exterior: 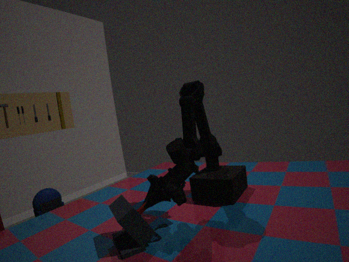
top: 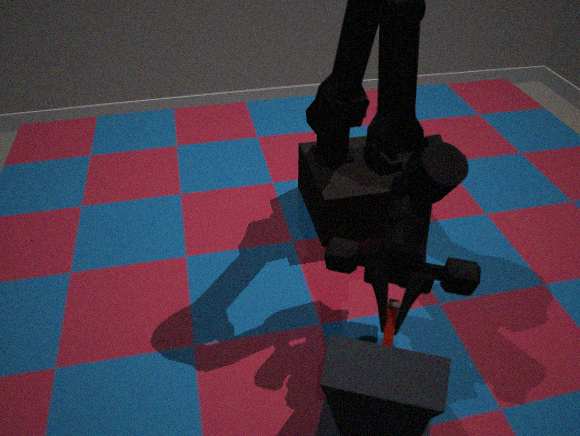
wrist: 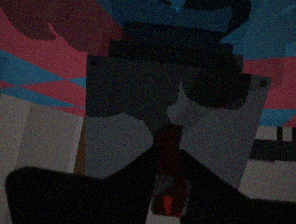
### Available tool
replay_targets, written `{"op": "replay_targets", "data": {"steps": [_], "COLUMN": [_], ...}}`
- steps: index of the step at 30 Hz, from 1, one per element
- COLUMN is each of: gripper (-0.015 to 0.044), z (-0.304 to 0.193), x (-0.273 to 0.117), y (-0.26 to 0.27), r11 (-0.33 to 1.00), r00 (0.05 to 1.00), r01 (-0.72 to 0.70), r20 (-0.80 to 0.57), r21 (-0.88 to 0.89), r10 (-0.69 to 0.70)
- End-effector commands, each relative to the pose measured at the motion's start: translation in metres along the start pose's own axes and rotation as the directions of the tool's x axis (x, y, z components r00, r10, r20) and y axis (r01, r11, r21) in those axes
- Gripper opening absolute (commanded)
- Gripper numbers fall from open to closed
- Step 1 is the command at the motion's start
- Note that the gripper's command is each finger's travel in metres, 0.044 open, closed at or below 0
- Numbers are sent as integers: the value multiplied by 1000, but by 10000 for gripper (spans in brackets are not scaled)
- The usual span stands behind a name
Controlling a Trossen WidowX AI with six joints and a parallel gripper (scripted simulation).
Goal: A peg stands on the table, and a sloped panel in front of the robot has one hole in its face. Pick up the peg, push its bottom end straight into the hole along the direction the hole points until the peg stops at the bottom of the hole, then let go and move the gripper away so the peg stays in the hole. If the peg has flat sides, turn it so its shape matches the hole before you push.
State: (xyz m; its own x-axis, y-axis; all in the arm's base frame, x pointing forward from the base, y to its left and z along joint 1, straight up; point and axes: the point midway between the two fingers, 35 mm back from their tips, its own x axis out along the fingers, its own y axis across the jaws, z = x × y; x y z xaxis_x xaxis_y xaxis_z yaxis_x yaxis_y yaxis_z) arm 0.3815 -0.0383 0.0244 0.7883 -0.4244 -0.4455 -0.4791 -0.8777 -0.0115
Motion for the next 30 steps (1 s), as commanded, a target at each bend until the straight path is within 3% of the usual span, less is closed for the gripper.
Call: {"op": "replay_targets", "data": {"steps": [1, 30], "gripper": [0, 0], "z": [-1, 0], "x": [3, 11], "y": [-1, -1], "r11": [1000, 1000], "r00": [1000, 1000], "r01": [2, -1], "r20": [-3, 0], "r21": [-2, 0], "r10": [-2, 1]}}
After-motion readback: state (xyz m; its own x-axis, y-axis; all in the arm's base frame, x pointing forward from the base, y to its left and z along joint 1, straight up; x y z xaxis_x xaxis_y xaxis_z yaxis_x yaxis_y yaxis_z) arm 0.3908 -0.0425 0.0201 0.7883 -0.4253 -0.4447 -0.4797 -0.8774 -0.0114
